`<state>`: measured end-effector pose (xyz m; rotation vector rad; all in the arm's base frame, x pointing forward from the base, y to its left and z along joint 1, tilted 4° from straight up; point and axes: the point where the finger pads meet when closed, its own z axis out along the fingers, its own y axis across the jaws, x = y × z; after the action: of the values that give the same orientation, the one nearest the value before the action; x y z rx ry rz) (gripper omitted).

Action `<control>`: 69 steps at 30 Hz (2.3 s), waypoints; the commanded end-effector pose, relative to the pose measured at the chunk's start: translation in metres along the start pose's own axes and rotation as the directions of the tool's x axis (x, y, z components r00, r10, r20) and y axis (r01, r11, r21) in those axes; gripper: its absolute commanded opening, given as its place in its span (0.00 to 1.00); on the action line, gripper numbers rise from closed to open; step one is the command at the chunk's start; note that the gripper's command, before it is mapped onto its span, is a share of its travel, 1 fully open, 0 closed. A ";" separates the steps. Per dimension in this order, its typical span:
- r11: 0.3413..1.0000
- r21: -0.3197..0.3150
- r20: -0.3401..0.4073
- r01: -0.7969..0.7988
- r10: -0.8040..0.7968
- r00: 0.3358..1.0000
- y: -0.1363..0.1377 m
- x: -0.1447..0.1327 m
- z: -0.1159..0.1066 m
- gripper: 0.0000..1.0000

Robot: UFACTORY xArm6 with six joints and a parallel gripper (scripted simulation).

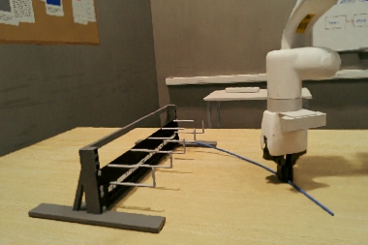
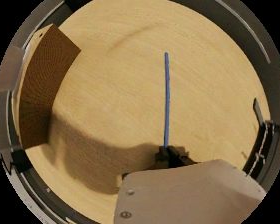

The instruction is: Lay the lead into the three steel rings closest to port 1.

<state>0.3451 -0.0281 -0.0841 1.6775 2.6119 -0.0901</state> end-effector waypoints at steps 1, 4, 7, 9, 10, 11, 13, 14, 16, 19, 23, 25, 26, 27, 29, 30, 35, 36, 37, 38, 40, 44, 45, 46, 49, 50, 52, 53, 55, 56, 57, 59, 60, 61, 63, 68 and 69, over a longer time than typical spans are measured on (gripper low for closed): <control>1.000 -0.002 0.001 0.000 0.000 1.000 0.001 -0.001 -0.001 0.00; 1.000 -0.002 0.001 0.000 0.000 1.000 0.001 -0.001 -0.001 0.00; 1.000 -0.002 0.001 0.000 0.000 1.000 0.001 -0.001 -0.001 0.00; 1.000 -0.002 0.001 0.000 0.000 1.000 0.001 -0.001 -0.001 0.00; 1.000 -0.002 0.001 0.000 0.000 1.000 0.001 -0.001 -0.001 0.00; 1.000 -0.002 0.001 0.000 0.000 1.000 0.001 -0.001 -0.001 0.00; 1.000 -0.002 0.001 0.000 0.000 1.000 0.001 -0.001 -0.001 0.00; 1.000 -0.002 0.001 0.000 0.000 1.000 0.001 -0.001 -0.001 0.00; 1.000 -0.002 0.001 0.000 0.000 1.000 0.001 -0.001 -0.001 0.00; 1.000 -0.002 0.001 0.000 0.000 1.000 0.001 -0.001 -0.001 0.00; 1.000 -0.002 0.001 0.000 0.000 1.000 0.001 -0.001 -0.001 0.00; 1.000 -0.002 0.001 0.000 0.000 1.000 0.001 -0.001 -0.001 0.00; 1.000 -0.002 0.001 0.000 0.000 1.000 0.001 -0.001 -0.001 0.00; 1.000 -0.002 0.001 0.000 0.000 1.000 0.001 -0.001 -0.001 0.00; 1.000 -0.002 0.001 0.000 0.000 1.000 0.001 -0.001 -0.001 0.00; 1.000 -0.002 0.001 0.000 0.000 1.000 0.001 -0.001 -0.001 0.00; 1.000 -0.002 0.001 0.000 0.000 1.000 0.001 -0.001 -0.001 0.00; 1.000 -0.002 0.001 0.000 0.000 1.000 0.001 -0.001 -0.001 0.00; 1.000 -0.002 0.001 0.000 0.000 1.000 0.001 -0.001 -0.001 0.00; 1.000 -0.002 0.001 0.000 0.000 1.000 0.001 -0.001 -0.001 0.00; 1.000 -0.002 0.001 0.000 0.000 1.000 0.001 -0.001 -0.001 0.00; 1.000 -0.002 0.001 0.000 0.000 1.000 0.001 -0.001 -0.003 0.00; 1.000 -0.002 0.001 0.000 0.000 1.000 0.001 -0.001 -0.003 0.00; 1.000 -0.002 0.001 0.000 0.000 1.000 0.001 -0.001 -0.004 0.00; 1.000 -0.002 0.001 0.000 0.000 1.000 0.001 -0.001 -0.005 0.00; 1.000 -0.002 0.001 0.000 0.000 1.000 0.001 -0.001 -0.005 0.00; 1.000 -0.002 0.001 0.000 0.000 1.000 0.001 -0.001 -0.006 0.00; 1.000 -0.002 0.001 0.000 0.000 1.000 0.001 -0.001 -0.007 0.00; 1.000 -0.002 0.001 0.000 0.000 1.000 0.001 -0.001 -0.009 0.00; 1.000 -0.002 0.001 0.000 0.000 1.000 0.001 -0.001 -0.010 0.00; 1.000 -0.002 0.001 0.000 0.000 1.000 0.001 -0.001 -0.010 0.00; 1.000 -0.002 0.001 0.000 0.000 1.000 0.001 -0.001 -0.012 0.00; 1.000 -0.002 0.001 0.000 0.000 1.000 0.001 -0.001 -0.013 0.00; 1.000 -0.002 0.001 0.000 0.000 1.000 0.001 -0.001 -0.015 0.00; 1.000 -0.002 0.001 0.000 0.000 1.000 0.001 -0.001 -0.017 0.00; 1.000 -0.002 0.001 0.000 0.000 1.000 0.001 -0.001 -0.020 0.00; 1.000 -0.002 0.001 0.000 0.000 1.000 0.001 -0.001 -0.022 0.00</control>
<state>0.3450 -0.0269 -0.0670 1.6760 2.6095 -0.0914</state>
